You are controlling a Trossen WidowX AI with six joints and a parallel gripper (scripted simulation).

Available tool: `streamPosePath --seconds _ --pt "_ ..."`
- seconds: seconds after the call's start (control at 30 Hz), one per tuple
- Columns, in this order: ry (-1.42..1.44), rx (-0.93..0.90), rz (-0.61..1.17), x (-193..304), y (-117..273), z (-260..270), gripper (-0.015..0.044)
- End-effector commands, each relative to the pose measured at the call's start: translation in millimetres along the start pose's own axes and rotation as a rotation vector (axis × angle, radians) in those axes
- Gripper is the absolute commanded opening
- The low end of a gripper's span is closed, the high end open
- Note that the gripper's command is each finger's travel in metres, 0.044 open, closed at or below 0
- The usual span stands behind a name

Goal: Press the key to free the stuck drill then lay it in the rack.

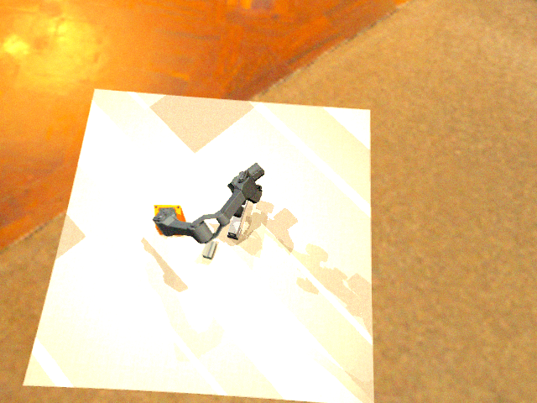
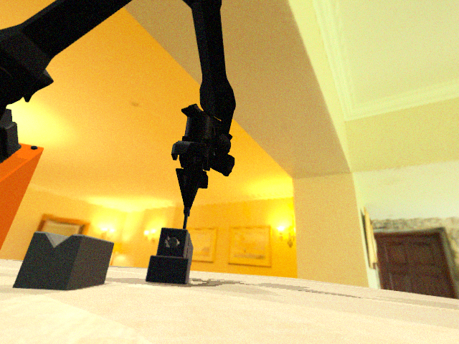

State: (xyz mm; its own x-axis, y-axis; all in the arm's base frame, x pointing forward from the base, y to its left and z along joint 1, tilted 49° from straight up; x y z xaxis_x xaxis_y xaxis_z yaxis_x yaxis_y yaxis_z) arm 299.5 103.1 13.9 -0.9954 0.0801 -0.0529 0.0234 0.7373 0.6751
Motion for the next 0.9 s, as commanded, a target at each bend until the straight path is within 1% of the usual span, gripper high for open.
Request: streamPosePath --seconds 0.0,0.87 --pt "0.006 0.006 0.001 0.4 -3.6 -0.3 0.0000" --pt "0.006 0.007 0.001 -0.2 -12.7 -0.5 0.0000"
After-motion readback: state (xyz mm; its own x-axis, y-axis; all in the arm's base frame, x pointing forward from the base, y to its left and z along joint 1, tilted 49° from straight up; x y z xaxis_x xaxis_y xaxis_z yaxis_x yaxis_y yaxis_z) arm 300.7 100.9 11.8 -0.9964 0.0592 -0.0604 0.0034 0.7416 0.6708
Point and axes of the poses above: the point midway between the two fingers, 35 mm back from their tips, its own y axis back along the fingers, its own z axis across the jaws, x = y × z, the point moved 8 cm from there along y, back along the fingers, and after that the axes turned 13 degrees about y, right-handed, at the moved point
